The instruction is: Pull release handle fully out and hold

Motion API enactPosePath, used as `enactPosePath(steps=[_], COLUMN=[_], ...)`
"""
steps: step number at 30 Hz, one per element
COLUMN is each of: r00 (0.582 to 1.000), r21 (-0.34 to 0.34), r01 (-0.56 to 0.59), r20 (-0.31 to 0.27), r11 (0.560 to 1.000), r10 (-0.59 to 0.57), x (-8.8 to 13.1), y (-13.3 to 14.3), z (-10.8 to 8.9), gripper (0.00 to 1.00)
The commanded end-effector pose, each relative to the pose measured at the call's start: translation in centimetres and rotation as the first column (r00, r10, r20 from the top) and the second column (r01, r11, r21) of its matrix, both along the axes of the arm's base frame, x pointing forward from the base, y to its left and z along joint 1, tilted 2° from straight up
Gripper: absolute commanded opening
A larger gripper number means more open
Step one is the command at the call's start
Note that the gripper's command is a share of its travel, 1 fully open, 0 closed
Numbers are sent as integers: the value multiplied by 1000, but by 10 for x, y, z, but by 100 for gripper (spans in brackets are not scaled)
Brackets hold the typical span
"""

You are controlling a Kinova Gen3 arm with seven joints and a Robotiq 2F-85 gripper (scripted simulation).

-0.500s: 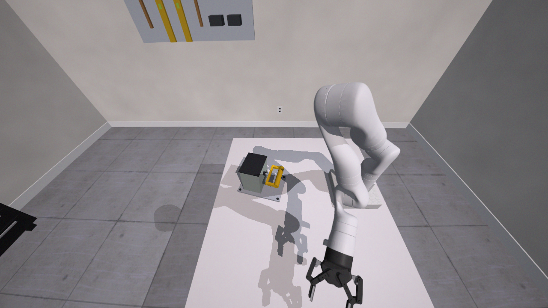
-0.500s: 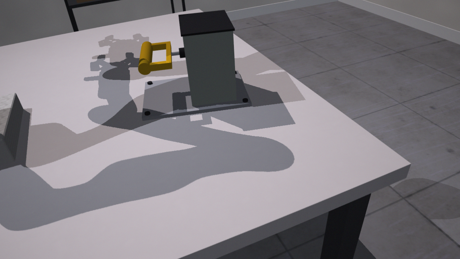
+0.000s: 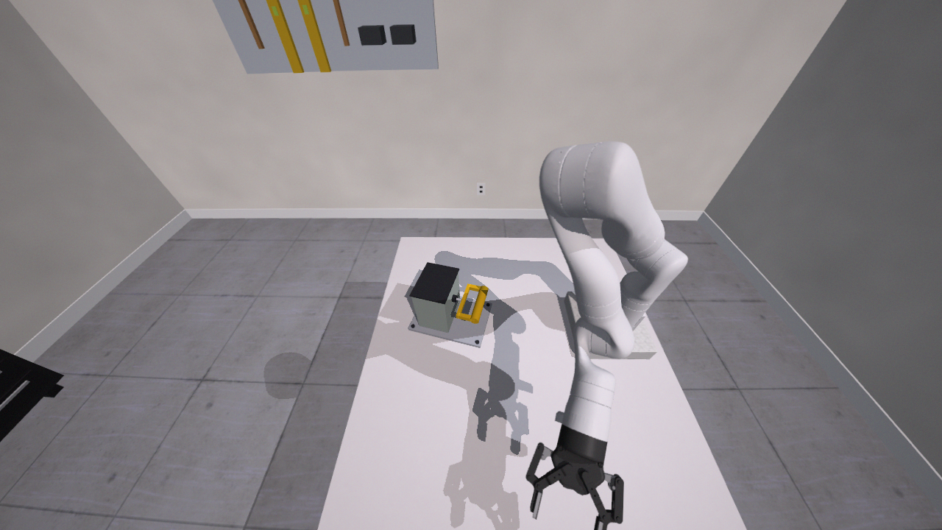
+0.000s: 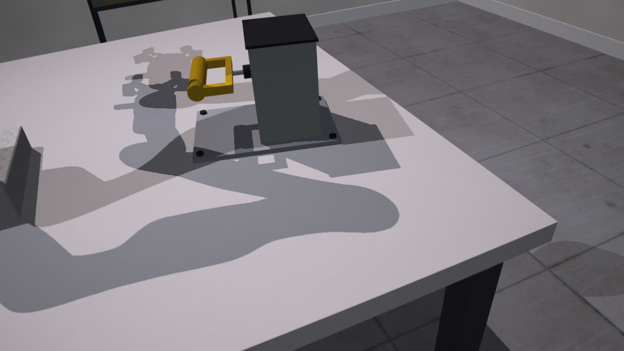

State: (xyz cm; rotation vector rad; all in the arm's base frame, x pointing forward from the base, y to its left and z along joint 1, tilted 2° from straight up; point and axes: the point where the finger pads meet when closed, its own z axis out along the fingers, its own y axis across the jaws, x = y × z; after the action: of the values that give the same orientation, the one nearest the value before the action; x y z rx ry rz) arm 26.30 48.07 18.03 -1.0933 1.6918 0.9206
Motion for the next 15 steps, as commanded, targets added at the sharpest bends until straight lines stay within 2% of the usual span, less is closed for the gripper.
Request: enactPosePath(steps=[1,15], r00=[1000,1000], r21=[1,-8], r01=[0,-6], r20=[1,-4], r11=[1000,1000], r10=[0,6], x=[0,1], y=[0,0], z=[1,-2], gripper=[100,100])
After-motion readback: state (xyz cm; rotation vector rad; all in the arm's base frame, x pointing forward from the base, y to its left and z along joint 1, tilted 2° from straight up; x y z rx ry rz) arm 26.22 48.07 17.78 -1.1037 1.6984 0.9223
